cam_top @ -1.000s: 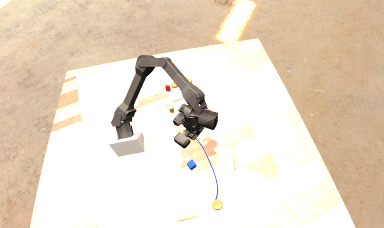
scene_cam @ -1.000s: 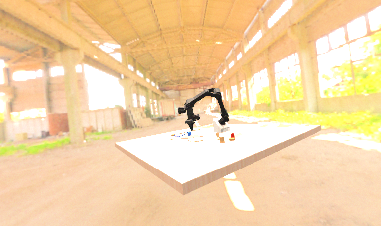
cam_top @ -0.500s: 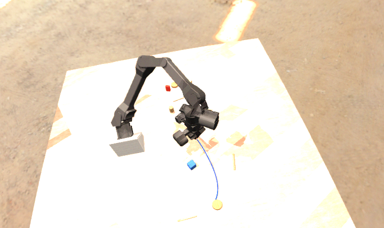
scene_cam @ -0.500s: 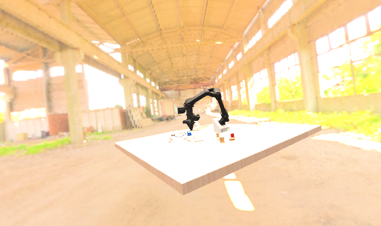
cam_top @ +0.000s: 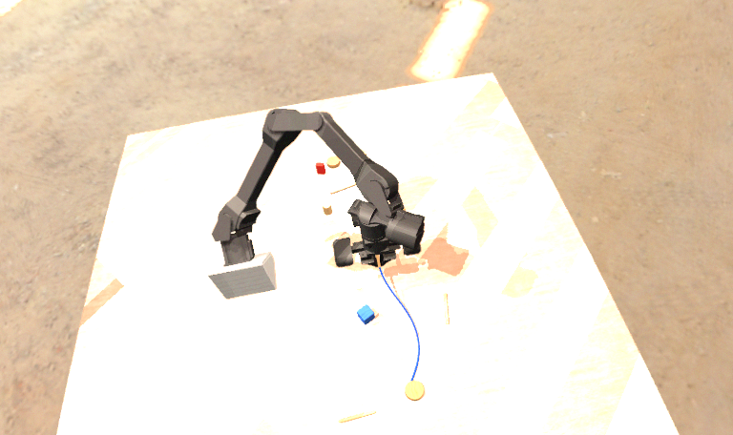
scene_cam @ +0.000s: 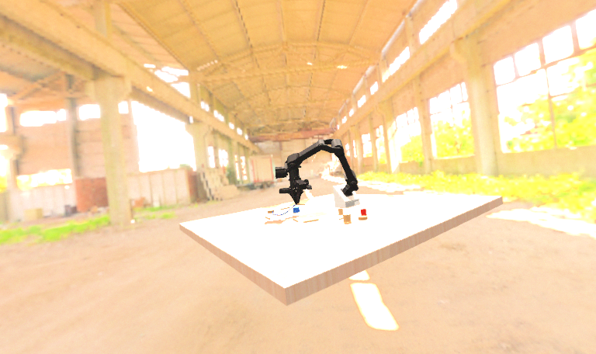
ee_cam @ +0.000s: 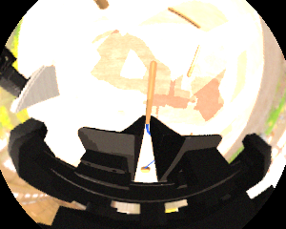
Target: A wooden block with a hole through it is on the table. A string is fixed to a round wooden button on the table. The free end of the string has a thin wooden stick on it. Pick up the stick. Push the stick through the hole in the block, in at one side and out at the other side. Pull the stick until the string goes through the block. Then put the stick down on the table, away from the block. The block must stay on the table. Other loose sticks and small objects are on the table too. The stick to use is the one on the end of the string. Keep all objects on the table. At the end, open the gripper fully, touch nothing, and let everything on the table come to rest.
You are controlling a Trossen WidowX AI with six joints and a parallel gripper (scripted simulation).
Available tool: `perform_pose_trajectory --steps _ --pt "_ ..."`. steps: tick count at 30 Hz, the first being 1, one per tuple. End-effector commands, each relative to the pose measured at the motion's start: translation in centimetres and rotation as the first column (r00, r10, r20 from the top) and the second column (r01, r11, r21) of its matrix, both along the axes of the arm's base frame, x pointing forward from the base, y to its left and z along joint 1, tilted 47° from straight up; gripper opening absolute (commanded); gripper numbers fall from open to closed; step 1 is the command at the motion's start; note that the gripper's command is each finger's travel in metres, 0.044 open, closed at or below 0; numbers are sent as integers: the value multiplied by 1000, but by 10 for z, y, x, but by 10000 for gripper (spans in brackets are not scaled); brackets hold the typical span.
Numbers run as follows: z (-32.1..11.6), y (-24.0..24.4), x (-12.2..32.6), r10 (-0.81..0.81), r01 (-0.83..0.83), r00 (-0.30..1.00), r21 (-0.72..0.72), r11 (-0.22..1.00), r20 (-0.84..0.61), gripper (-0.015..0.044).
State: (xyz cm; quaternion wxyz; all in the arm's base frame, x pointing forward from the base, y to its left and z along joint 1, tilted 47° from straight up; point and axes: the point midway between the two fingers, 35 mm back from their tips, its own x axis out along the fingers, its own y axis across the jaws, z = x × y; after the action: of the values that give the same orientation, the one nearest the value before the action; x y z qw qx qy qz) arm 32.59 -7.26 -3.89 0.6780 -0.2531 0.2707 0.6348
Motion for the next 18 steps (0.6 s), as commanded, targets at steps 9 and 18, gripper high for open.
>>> perform_pose_trajectory --steps 9,18 --pt "-6 -6 9 -274 281 915 -22 960 -297 0" --pt "-9 -10 15 -450 468 745 -94 879 -492 0"
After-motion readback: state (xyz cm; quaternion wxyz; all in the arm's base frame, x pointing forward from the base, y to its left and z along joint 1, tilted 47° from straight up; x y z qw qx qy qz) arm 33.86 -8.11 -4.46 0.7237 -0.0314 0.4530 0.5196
